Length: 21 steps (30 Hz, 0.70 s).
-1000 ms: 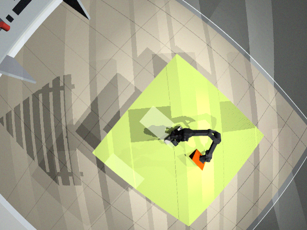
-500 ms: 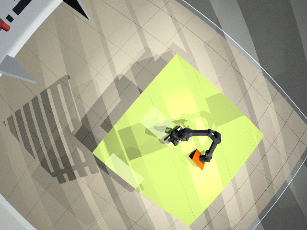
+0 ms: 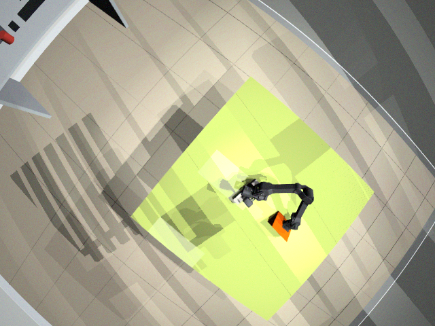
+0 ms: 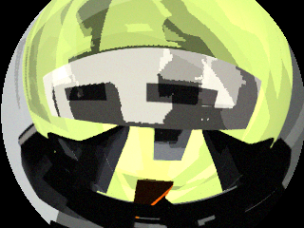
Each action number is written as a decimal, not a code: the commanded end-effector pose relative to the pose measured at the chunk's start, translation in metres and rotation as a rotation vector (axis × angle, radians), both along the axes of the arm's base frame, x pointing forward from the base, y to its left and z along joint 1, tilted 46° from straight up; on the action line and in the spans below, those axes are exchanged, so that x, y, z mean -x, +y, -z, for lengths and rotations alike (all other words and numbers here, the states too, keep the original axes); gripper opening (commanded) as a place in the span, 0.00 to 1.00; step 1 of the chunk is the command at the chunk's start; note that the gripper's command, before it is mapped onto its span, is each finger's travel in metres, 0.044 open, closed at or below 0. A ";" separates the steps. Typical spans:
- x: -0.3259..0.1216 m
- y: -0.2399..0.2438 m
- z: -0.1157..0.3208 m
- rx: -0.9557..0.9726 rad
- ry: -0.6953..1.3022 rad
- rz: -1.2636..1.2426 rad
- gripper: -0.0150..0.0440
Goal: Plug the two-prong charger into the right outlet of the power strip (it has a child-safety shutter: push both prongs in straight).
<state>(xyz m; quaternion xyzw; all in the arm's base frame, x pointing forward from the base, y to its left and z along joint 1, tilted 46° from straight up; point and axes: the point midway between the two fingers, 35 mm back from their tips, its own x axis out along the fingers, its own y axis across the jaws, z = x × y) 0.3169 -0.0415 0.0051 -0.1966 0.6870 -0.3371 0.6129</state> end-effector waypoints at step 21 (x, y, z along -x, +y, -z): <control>0.009 0.001 0.001 0.004 -0.014 0.003 1.00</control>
